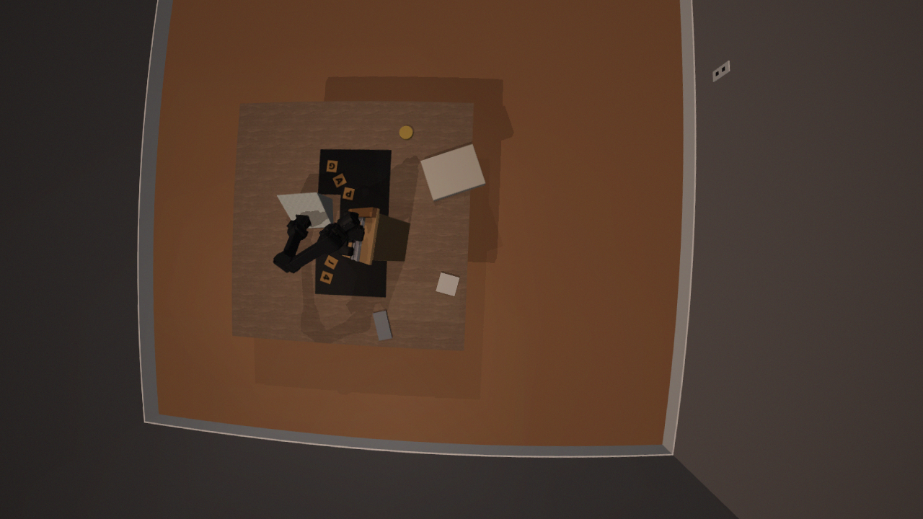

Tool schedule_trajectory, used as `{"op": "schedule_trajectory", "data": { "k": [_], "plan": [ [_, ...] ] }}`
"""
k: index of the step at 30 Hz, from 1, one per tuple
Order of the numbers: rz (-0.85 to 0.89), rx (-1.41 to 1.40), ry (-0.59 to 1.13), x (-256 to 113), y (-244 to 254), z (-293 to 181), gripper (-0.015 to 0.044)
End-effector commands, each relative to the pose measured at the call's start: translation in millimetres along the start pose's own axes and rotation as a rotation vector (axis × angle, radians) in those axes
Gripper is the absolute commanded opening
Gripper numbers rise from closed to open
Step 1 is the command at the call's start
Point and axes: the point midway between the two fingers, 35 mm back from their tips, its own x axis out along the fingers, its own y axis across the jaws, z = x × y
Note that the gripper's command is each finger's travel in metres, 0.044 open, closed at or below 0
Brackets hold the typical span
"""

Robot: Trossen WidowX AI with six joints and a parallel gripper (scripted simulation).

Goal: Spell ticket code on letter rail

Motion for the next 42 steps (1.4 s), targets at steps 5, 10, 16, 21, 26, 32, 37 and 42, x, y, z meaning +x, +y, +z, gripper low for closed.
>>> {"op": "schedule_trajectory", "data": {
  "k": [5,10,16,21,26,32,37,42],
  "plan": [
    [0.0,0.008,-0.003,0.1,3.3,0.9,0.0],
    [0.0,0.008,-0.003,0.0,4.9,1.1,0.0],
    [0.0,0.008,-0.003,0.0,6.9,1.2,0.0],
    [0.0,0.008,-0.003,0.0,8.6,1.3,0.0],
    [0.0,0.008,-0.003,-0.1,10.2,1.2,0.0],
    [0.0,0.008,-0.003,-0.1,11.6,1.2,0.0],
    [0.0,0.006,-0.003,-3.6,8.9,-2.8,0.0],
    [0.004,0.004,-0.01,-7.3,9.0,-6.4,0.0]
  ]
}}
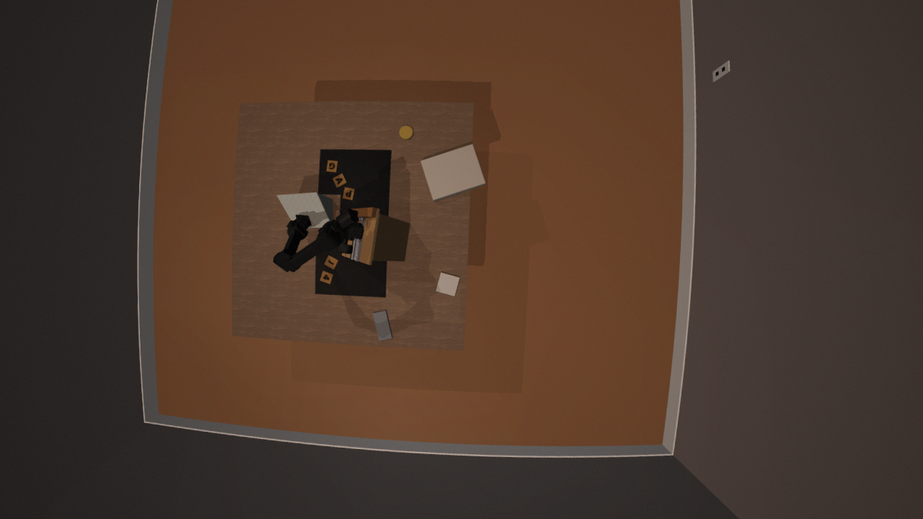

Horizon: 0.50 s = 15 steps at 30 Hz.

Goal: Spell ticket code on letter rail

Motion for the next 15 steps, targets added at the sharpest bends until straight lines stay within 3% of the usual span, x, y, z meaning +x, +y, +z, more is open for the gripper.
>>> {"op": "schedule_trajectory", "data": {
  "k": [1,15],
  "plan": [
    [0.007,0.001,-0.004,-4,0,-5,0.0],
    [0.027,0.0,-0.033,-16,0,-16,0.0]
  ]
}}
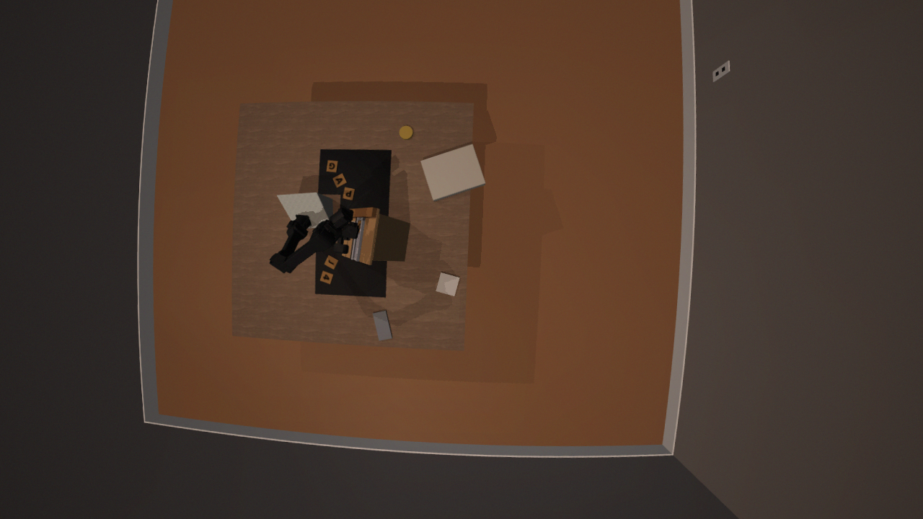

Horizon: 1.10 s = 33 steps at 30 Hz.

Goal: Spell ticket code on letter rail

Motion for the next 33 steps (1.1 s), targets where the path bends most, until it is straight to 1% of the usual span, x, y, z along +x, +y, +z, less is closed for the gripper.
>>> {"op": "schedule_trajectory", "data": {
  "k": [1,5,8,15,20,22,33],
  "plan": [
    [0.009,0.002,-0.007,-5,0,-6,0.0],
    [0.011,0.002,-0.009,-6,1,-7,0.0],
    [0.045,-0.118,-0.04,-15,-7,-7,0.0079],
    [0.166,-0.679,-0.252,-59,-41,-31,0.0262],
    [0.164,-1.077,-0.464,-84,-65,-51,0.0394],
    [0.153,-1.157,-0.512,-89,-70,-56,0.044],
    [0.014,-1.589,-0.793,-110,-99,-84,0.044]
  ]
}}
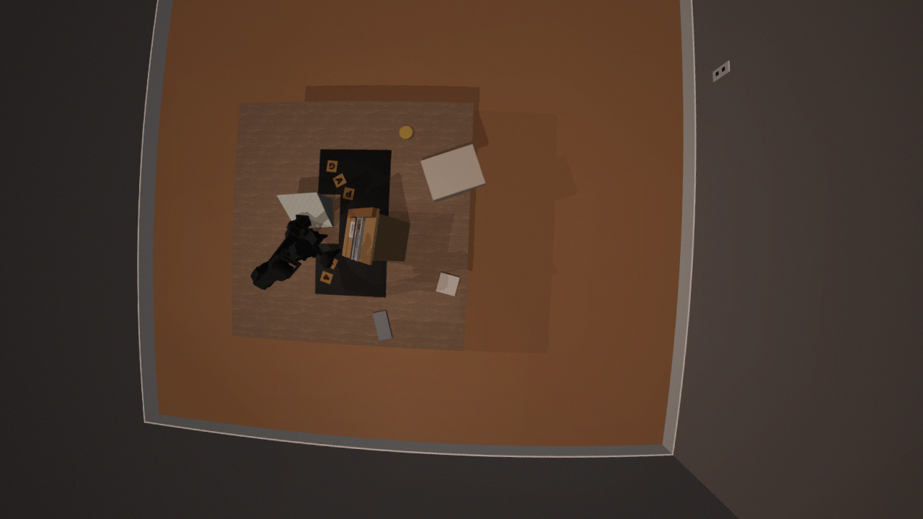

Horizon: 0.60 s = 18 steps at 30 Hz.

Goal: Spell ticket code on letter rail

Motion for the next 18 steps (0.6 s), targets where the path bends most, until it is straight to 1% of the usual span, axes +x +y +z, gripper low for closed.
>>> {"op": "schedule_trajectory", "data": {
  "k": [1,6,18],
  "plan": [
    [-0.155,-0.715,-0.268,-51,13,-37,0.044],
    [-0.235,-0.898,-0.319,-63,16,-49,0.044],
    [-0.237,-0.902,-0.32,-63,16,-49,0.044]
  ]
}}
